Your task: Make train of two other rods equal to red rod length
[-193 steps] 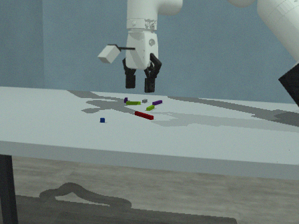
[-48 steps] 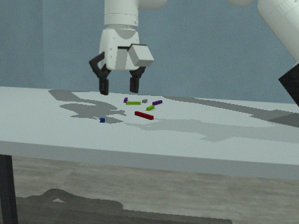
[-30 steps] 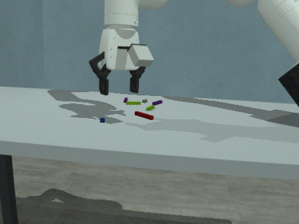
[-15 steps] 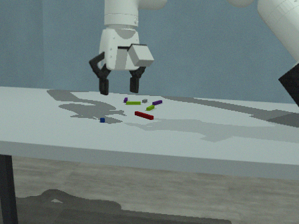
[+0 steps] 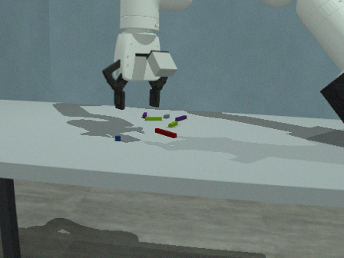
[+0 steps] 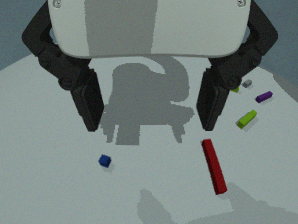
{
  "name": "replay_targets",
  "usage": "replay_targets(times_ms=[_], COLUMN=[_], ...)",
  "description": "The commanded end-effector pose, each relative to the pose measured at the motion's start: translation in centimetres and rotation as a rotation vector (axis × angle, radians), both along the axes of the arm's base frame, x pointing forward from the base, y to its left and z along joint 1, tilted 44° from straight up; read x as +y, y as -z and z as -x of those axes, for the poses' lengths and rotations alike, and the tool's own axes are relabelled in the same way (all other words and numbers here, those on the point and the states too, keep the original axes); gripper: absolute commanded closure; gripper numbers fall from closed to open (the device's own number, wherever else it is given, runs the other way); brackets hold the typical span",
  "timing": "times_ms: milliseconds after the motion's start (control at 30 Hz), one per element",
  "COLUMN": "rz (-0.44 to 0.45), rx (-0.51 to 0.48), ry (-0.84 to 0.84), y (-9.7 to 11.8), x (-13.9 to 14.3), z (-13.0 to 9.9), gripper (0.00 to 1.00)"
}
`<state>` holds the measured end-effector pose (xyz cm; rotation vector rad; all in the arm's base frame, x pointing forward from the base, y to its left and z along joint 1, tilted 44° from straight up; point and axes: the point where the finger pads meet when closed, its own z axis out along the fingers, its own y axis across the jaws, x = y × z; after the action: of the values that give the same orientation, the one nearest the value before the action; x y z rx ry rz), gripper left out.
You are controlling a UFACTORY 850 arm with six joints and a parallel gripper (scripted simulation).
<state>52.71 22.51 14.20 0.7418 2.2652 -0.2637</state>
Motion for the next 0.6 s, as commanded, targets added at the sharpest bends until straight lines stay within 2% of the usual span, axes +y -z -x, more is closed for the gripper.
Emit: replay_targets(times_ms=[0, 333, 567], rz=[-0.001, 0.033, 0.158], rx=[-0.001, 0.022, 0.105], ry=[-0.001, -0.042, -0.195], y=[-0.05, -0.06, -0.09], x=[0.06, 0.15, 0.50], z=[-0.02, -0.07, -0.25], gripper=[0.00, 0.00, 0.00])
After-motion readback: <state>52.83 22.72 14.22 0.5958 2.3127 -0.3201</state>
